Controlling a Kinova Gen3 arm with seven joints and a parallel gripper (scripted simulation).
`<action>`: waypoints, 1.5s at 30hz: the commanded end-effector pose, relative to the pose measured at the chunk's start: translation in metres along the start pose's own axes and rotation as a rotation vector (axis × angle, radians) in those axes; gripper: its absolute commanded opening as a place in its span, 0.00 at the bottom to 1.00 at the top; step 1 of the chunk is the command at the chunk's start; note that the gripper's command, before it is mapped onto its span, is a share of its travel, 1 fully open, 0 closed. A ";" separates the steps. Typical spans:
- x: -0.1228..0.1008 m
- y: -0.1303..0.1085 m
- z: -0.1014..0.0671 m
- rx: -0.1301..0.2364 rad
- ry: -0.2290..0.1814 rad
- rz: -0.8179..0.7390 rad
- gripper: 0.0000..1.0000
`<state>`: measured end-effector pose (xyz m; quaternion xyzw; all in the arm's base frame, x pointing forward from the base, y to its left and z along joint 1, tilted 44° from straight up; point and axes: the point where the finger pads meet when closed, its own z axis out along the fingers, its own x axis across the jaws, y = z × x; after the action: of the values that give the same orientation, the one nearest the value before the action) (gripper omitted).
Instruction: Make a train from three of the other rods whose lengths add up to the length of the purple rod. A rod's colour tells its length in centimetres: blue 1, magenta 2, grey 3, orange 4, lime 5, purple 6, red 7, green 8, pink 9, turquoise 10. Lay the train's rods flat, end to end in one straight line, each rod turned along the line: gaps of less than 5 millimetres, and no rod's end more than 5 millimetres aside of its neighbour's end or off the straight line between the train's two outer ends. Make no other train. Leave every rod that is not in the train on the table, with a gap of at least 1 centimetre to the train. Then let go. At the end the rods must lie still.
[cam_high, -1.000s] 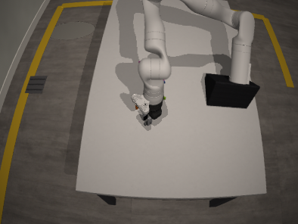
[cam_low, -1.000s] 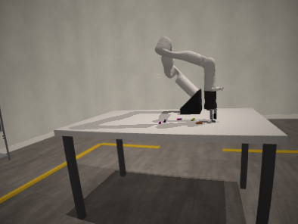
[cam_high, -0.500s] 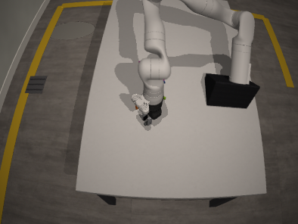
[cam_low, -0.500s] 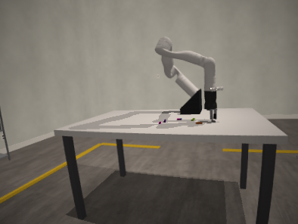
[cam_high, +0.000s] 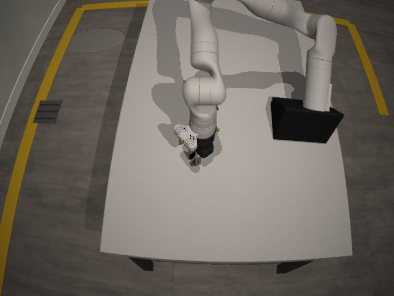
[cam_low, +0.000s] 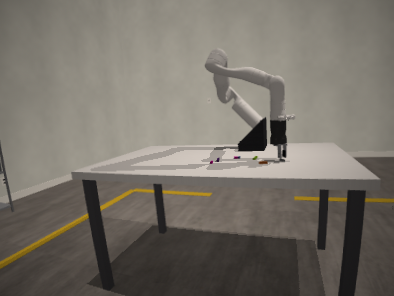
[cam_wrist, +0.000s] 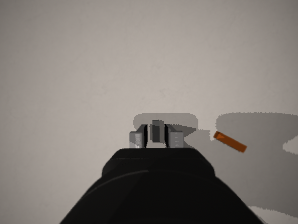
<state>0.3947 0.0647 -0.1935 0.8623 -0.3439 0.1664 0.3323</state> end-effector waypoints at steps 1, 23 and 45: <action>0.000 -0.001 -0.001 0.002 0.000 0.000 0.54; 0.000 -0.001 0.000 0.002 0.000 0.000 0.54; 0.000 -0.001 0.016 0.002 0.000 0.000 0.54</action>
<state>0.3963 0.0540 -0.2048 0.8625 -0.3439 0.1670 0.3316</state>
